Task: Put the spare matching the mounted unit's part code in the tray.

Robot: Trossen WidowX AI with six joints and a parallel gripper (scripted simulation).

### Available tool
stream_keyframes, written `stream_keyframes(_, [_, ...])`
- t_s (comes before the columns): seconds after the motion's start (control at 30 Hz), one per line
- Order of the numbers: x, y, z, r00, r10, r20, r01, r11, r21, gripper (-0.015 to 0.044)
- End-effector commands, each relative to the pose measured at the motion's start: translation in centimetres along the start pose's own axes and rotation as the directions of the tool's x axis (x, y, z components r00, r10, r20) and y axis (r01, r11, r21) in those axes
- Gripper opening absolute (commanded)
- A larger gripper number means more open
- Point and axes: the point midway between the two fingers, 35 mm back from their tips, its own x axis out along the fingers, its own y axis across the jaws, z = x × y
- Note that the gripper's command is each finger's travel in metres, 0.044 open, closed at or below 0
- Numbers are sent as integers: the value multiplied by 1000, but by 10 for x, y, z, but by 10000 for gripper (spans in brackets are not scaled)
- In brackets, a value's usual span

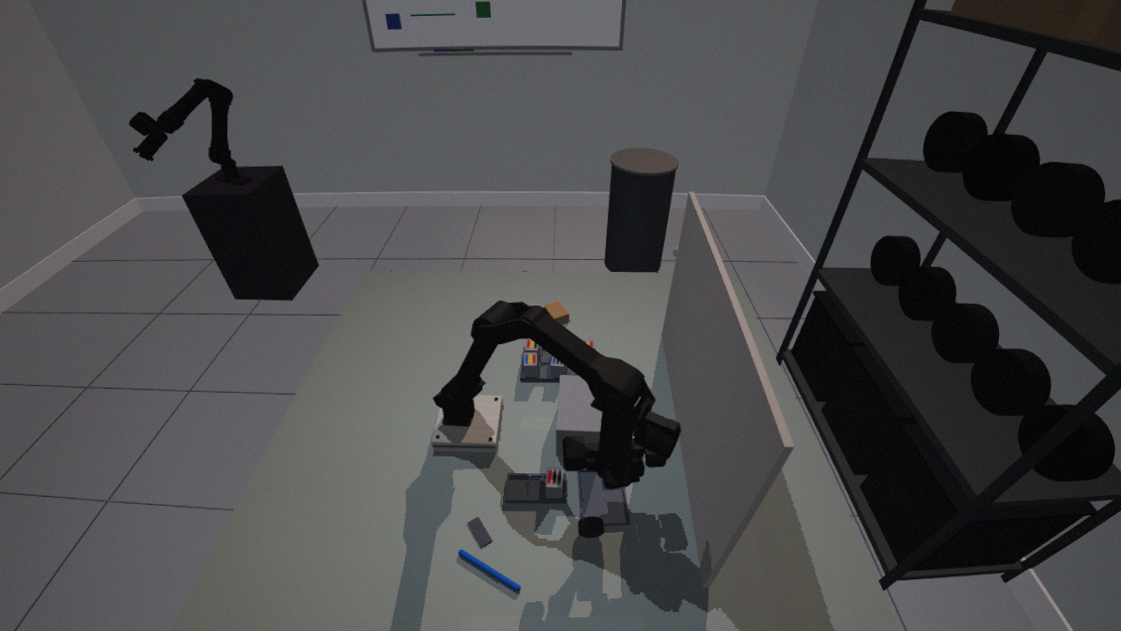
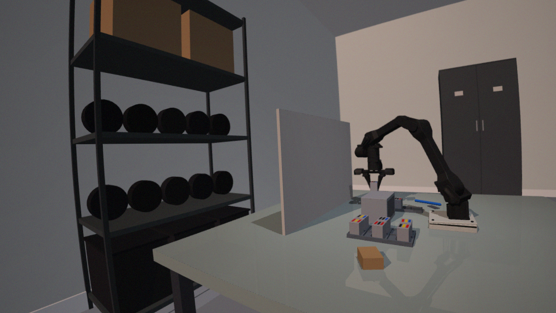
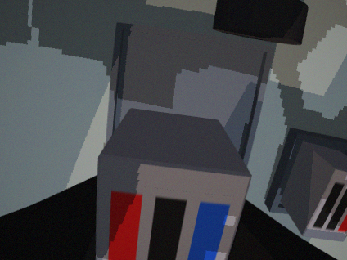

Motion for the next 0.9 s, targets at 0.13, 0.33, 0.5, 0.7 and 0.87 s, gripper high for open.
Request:
stream_keyframes(0.13, [7, -1, 0, 1000, -3, 0, 3, 1000, 3, 0])
stream_keyframes(0.33, [12, -1, -1, 1000, -3, 0, 3, 1000, 3, 0])
stream_keyframes(0.5, [15, -1, -1, 1000, -3, 0, 3, 1000, 3, 0])
stream_keyframes(0.7, [20, -1, -1, 1000, -3, 0, 3, 1000, 3, 0])
stream_keyframes(0.87, [23, -1, -1, 1000, -3, 0, 3, 1000, 3, 0])
